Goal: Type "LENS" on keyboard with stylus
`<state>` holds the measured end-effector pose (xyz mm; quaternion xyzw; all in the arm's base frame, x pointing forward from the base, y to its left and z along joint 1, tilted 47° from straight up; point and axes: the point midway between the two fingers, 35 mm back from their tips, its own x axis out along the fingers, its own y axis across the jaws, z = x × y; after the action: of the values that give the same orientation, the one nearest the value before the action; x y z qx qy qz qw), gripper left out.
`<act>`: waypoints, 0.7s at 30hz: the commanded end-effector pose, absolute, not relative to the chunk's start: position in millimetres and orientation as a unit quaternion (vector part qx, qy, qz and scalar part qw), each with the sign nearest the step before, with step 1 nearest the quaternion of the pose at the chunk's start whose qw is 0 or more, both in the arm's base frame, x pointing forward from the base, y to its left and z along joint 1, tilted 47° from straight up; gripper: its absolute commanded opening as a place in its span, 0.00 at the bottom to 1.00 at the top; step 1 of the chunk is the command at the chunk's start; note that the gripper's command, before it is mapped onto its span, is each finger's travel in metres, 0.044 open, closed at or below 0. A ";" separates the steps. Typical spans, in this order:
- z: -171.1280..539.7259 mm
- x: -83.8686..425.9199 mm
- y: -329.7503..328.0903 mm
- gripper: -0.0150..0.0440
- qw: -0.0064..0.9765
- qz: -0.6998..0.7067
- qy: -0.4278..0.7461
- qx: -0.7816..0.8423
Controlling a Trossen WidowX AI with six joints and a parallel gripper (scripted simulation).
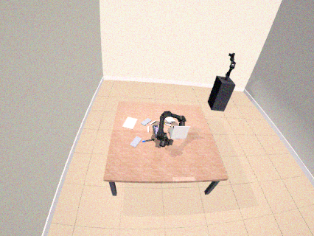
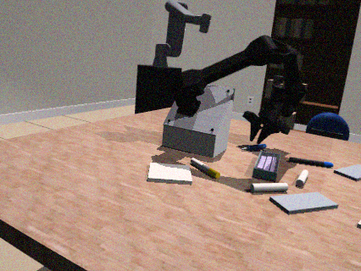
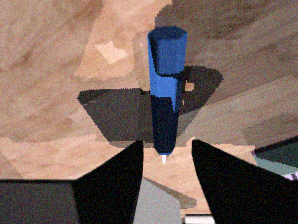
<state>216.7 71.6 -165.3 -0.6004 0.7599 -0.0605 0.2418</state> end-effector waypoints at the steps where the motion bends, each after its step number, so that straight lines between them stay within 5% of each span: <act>1: -168.4 216.5 68.4 0.51 0.238 -0.059 0.759 -0.603; 21: -176.6 217.4 59.6 0.51 0.238 -0.059 0.759 -0.604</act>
<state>217.9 61.9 -174.2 -0.6004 0.7599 -0.0610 0.2416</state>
